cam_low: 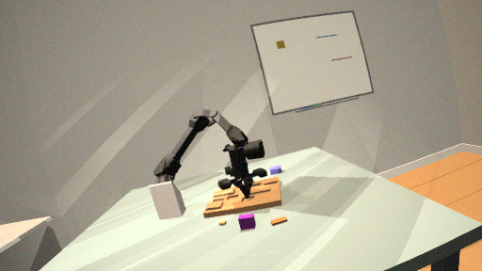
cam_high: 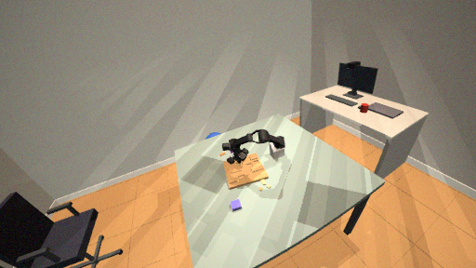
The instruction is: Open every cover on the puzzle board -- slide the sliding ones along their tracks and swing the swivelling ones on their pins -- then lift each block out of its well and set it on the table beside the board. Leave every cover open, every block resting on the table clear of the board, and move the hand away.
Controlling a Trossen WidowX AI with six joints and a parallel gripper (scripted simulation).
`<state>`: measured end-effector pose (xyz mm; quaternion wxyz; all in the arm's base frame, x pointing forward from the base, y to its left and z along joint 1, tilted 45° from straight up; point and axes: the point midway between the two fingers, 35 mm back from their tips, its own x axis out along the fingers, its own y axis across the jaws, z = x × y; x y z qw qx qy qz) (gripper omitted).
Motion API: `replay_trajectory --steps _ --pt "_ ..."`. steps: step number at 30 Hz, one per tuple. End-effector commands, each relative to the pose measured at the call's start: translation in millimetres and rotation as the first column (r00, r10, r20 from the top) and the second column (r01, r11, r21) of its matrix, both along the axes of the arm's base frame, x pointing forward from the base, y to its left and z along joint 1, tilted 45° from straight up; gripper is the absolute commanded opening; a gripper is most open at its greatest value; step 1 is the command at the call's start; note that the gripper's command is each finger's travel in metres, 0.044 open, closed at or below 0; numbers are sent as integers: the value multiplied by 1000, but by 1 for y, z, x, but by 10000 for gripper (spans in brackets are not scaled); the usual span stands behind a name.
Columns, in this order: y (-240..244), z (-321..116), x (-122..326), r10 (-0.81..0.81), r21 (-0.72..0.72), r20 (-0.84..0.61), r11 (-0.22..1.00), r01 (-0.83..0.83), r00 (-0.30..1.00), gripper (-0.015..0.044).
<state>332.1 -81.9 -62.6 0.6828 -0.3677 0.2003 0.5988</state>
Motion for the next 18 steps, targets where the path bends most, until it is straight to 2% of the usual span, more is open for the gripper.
replay_trajectory --steps 1,18 --pt "-5 4 -1 7 -8 13 1000 -7 1000 0" --pt "-8 6 -4 14 -10 19 1000 -14 1000 0"
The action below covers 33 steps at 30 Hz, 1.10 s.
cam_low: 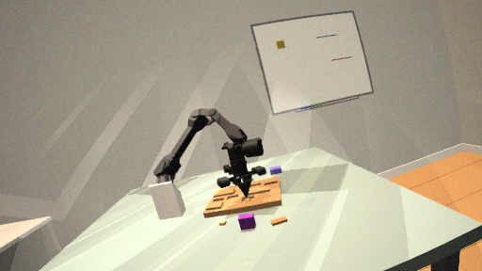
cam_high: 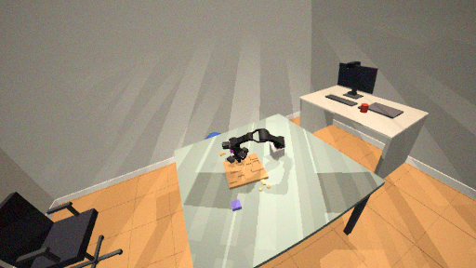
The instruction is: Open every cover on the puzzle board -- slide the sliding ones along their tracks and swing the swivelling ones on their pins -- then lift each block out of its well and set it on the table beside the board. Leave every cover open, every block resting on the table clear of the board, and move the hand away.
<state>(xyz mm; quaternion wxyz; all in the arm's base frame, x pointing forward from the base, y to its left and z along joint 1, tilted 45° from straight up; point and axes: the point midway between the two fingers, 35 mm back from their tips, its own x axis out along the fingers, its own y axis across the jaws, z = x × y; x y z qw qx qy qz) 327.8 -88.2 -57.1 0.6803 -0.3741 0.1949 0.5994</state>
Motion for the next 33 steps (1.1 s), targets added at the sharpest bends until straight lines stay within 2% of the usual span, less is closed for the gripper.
replay_trajectory --steps 1,33 --pt "-2 1 1 3 -6 5 1000 -3 1000 0" --pt "5 -7 4 3 -5 5 1000 -3 1000 0"
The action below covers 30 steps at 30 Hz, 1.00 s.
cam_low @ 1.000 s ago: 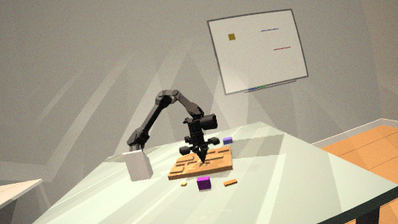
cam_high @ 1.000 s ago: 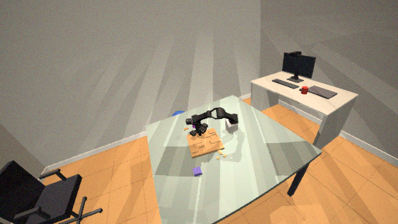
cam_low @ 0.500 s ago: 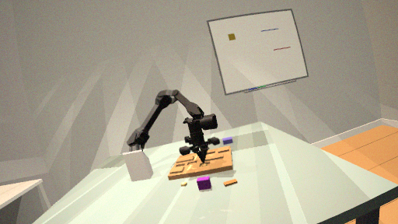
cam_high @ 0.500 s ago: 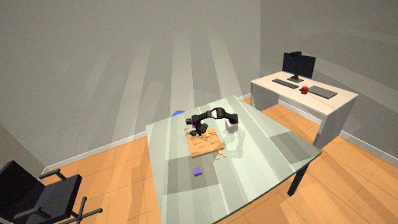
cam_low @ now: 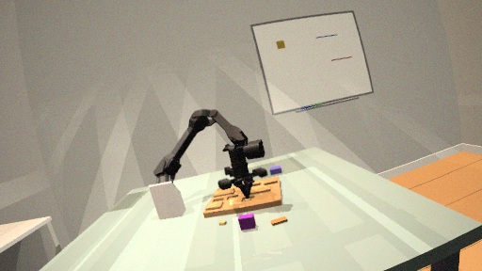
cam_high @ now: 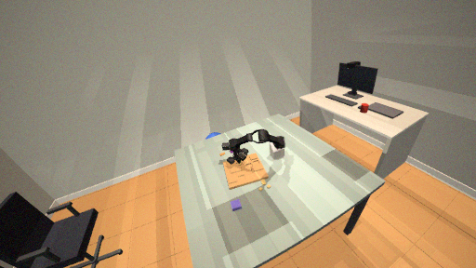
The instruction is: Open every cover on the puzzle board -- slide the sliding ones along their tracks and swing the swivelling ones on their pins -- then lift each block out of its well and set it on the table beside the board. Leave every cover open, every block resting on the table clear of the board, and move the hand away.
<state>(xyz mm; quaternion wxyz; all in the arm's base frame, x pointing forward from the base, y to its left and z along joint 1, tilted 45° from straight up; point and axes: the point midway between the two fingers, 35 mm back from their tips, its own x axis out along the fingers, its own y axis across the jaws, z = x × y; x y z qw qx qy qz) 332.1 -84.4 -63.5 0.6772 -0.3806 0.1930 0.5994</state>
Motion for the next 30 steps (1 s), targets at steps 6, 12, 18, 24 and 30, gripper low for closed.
replay_trajectory --steps 6,12,18,24,30 --pt "1 -1 0 -4 4 -4 1000 4 1000 0" --pt "1 -1 0 -4 4 -4 1000 4 1000 0" --pt "2 -1 -1 -4 4 -4 1000 4 1000 0" --pt "4 -2 2 -4 4 -4 1000 4 1000 0" --pt "5 -2 4 -4 4 -4 1000 4 1000 0"
